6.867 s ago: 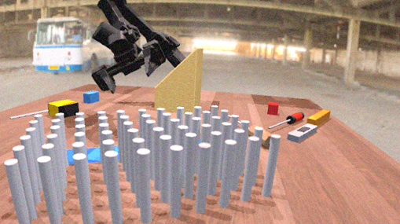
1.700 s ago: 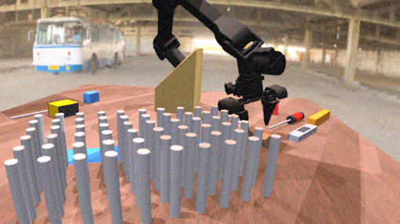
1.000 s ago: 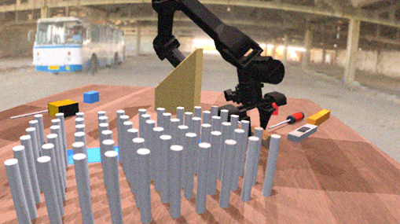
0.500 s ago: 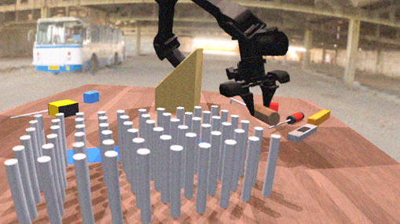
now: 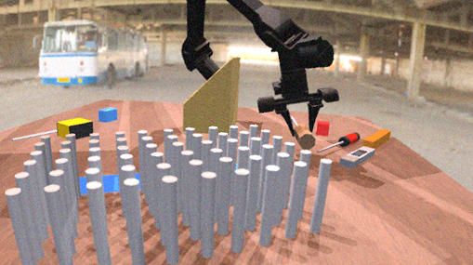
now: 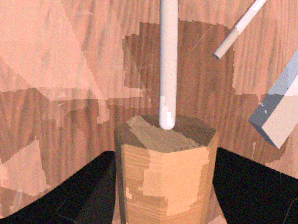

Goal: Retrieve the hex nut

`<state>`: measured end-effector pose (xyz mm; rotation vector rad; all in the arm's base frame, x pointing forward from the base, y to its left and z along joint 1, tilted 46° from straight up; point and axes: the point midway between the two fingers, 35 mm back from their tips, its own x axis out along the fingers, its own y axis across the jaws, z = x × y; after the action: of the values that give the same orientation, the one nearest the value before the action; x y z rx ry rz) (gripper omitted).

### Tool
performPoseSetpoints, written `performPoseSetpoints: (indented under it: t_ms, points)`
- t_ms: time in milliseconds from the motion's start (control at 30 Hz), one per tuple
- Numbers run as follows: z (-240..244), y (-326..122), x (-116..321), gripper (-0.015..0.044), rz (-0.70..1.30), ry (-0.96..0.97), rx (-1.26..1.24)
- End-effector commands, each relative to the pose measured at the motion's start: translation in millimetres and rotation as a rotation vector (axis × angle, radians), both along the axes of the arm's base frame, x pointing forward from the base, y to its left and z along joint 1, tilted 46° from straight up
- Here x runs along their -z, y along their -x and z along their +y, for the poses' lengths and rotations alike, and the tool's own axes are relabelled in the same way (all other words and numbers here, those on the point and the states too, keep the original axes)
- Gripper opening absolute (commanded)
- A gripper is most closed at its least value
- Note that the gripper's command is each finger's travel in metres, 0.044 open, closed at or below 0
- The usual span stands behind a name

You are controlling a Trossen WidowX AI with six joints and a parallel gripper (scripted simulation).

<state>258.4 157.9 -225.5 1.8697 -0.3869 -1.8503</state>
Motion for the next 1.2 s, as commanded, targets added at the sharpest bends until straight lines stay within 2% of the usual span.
performPoseSetpoints:
  t_ms: [0, 1167]
  points:
    - [-0.2, 4.8, -3.9, 0.0, -0.078, -0.018, 0.068]
    - [-30.0, 5.4, 24.7, 0.0, -0.106, -0.023, 0.098]
